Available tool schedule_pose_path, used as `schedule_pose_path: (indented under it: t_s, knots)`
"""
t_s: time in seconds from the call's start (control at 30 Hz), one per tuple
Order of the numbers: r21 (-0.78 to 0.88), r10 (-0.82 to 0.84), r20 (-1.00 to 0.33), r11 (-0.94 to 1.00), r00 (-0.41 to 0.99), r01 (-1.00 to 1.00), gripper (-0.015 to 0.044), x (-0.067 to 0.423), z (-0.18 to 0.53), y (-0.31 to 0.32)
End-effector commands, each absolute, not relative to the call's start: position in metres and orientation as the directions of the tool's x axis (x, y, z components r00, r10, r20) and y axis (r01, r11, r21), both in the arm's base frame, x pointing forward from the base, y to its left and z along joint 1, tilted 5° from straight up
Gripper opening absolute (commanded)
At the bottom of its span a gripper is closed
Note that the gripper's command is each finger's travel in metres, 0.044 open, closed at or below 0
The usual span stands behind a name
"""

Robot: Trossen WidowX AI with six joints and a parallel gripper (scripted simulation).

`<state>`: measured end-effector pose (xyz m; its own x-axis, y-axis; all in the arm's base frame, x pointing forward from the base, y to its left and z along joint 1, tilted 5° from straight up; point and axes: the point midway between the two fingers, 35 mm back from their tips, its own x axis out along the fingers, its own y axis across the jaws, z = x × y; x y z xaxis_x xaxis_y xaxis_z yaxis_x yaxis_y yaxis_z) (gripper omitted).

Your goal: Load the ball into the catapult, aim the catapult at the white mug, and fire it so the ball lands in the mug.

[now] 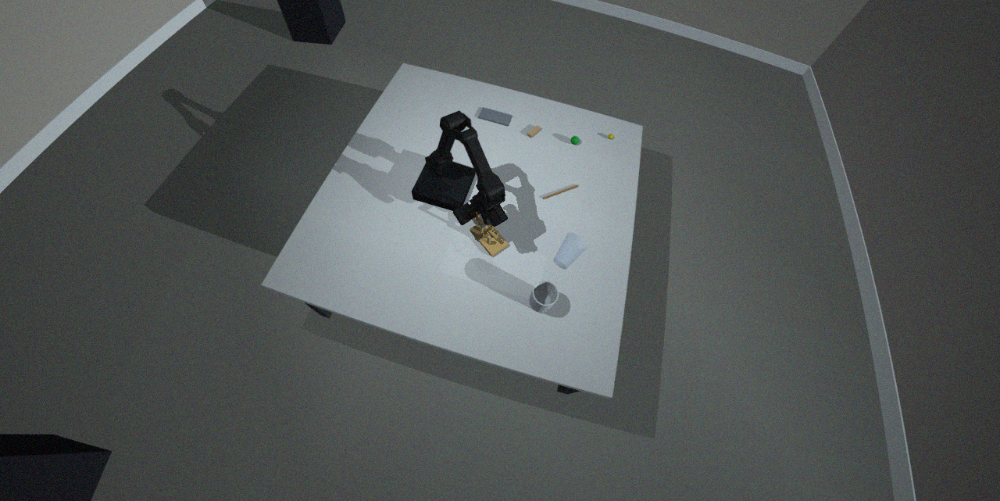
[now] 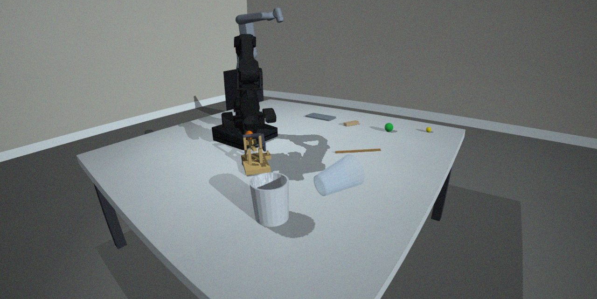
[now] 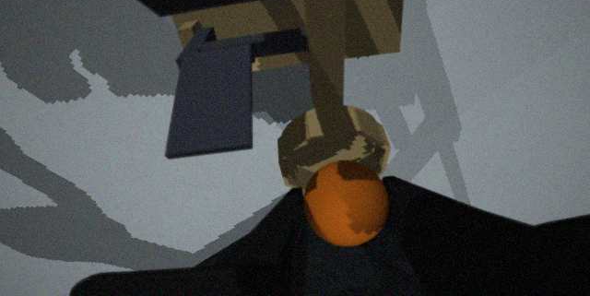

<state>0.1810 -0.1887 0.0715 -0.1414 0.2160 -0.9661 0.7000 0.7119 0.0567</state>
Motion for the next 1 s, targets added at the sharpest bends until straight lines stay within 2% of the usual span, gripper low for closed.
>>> schedule_pose_path:
  t_s: [0.0, 0.17, 0.4, 0.5, 0.73, 0.97]
  knots:
    - [0.057, 0.216, -0.966, 0.712, -0.142, 0.700, 0.0131, 0.181, 0.072, -0.189]
    - [0.057, 0.214, -0.967, 0.712, -0.139, 0.700, 0.0263, 0.181, 0.075, -0.189]
    - [0.047, 0.112, -0.993, 0.711, -0.048, 0.702, 0.0440, 0.167, 0.180, -0.184]
    - [0.051, 0.111, -0.993, 0.709, -0.040, 0.703, 0.0440, 0.177, 0.166, -0.194]
    - [0.041, -0.059, -0.991, 0.724, 0.122, 0.688, 0.0440, 0.230, 0.190, -0.257]
    - [0.019, -0.228, -0.934, 0.738, 0.276, 0.674, 0.0440, 0.278, 0.221, -0.317]
